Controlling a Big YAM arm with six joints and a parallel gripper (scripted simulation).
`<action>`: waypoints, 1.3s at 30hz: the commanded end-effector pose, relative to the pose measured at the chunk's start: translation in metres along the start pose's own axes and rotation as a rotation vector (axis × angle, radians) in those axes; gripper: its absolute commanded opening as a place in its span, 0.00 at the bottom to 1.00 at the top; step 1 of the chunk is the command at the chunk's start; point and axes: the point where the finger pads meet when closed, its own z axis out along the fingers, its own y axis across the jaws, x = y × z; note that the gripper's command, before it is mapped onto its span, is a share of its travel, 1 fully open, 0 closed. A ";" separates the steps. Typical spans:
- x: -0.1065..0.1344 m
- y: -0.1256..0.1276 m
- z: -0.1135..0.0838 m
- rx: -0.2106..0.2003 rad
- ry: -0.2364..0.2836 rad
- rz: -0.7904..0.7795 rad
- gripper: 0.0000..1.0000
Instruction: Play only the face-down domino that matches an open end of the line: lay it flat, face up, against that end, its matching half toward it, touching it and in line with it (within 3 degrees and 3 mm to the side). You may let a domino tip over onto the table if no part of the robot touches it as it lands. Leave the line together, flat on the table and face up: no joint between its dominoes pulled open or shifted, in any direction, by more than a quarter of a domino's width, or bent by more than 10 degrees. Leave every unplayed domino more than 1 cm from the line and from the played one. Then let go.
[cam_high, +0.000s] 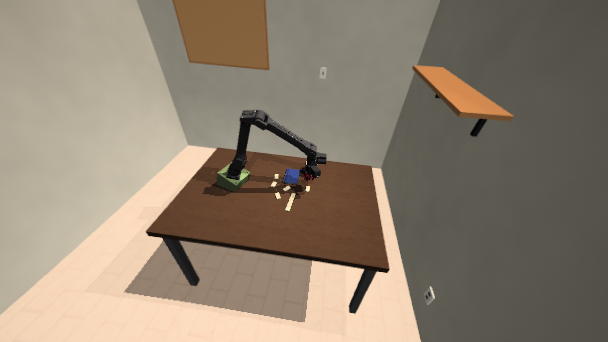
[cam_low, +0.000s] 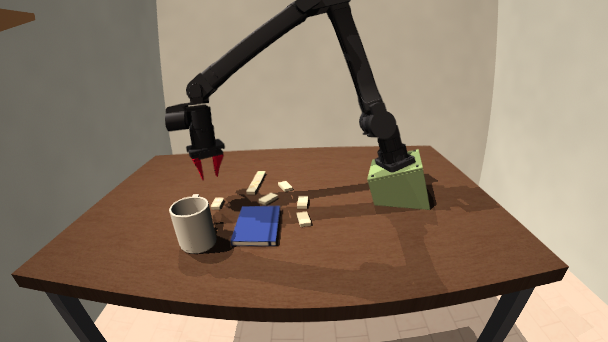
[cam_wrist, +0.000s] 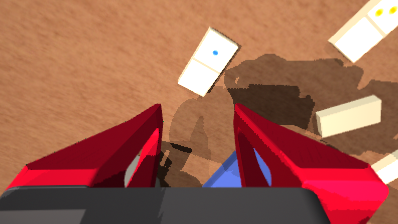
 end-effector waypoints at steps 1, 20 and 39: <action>-0.002 0.005 -0.015 -0.026 -0.014 0.222 0.43; 0.001 0.002 -0.015 -0.024 0.008 0.576 0.43; 0.002 -0.002 -0.013 -0.026 0.028 0.606 0.43</action>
